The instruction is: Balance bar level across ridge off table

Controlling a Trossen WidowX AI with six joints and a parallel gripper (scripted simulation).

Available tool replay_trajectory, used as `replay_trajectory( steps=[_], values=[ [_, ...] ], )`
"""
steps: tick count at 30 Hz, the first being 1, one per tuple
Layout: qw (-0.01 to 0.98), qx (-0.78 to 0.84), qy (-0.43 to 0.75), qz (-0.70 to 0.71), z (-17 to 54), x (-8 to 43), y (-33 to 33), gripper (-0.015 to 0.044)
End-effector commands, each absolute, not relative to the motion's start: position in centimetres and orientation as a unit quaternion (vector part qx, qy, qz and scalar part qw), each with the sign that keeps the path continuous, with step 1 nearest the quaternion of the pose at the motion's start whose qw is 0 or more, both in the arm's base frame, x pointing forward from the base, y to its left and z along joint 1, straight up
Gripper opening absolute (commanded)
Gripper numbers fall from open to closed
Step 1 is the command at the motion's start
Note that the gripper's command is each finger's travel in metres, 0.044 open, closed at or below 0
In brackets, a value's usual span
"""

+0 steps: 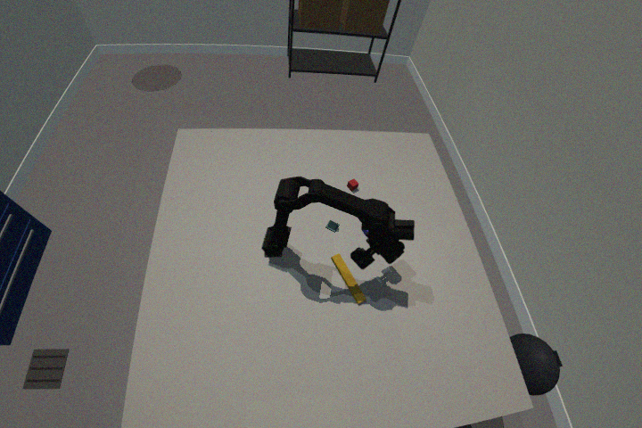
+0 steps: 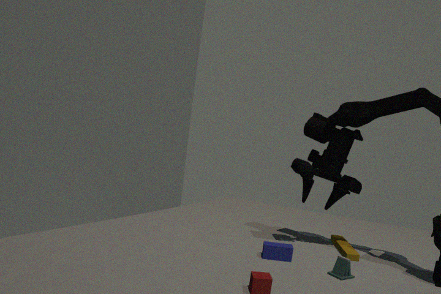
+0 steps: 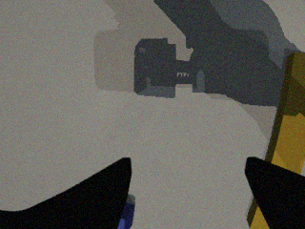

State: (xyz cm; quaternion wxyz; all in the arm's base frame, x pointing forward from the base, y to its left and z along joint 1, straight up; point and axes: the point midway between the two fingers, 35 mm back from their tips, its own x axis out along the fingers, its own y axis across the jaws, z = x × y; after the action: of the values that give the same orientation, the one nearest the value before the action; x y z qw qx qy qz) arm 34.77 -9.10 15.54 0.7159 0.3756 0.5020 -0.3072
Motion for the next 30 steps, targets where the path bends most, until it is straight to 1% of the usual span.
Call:
replay_trajectory(
  steps=[1,16,20,27,30],
  values=[
    [0.696,0.374,0.518,-0.328,14.6,33.5,-10.9,0.0315],
    [0.6,0.394,0.574,-0.393,12.1,28.0,-16.0,0.0315],
    [0.599,0.395,0.575,-0.393,11.7,27.9,-16.0,0.0315],
    [0.599,0.395,0.575,-0.393,8.0,28.0,-16.1,0.0315],
    [0.599,0.395,0.575,-0.393,7.6,28.0,-16.1,0.0315]
  ],
)
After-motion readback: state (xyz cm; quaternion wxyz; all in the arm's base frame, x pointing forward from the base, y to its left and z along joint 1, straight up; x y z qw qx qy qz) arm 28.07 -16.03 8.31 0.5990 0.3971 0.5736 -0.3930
